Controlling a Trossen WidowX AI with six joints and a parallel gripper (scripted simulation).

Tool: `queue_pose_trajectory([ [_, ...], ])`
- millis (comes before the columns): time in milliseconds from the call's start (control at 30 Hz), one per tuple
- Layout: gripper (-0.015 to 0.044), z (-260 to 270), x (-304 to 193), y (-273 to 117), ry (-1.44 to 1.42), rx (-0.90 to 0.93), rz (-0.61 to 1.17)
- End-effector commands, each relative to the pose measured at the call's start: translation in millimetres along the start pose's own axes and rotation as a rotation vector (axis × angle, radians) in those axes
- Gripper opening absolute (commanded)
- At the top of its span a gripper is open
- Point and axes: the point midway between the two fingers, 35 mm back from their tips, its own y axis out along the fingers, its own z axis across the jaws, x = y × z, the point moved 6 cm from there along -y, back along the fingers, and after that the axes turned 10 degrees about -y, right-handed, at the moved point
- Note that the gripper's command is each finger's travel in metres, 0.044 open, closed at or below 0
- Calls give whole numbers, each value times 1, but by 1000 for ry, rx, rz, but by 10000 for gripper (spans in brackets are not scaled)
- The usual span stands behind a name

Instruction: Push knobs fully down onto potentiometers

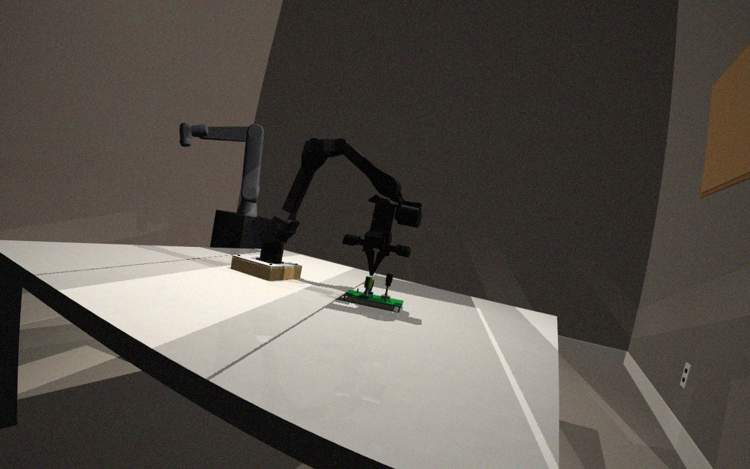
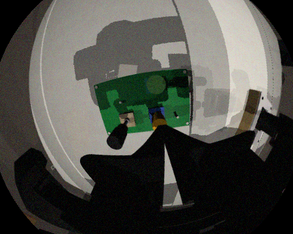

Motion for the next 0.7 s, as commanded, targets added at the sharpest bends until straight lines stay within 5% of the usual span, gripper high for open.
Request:
queue_pose_trajectory([
  [0, 26, 0, 0, 0, 0, 0, 0],
  [233, 210, 0, 0, 0, 0, 0, 0],
  [500, 0, -1, 2, -11, 139, 33, -55],
  [667, 0, 6, 3, -17, 307, 35, -45],
])
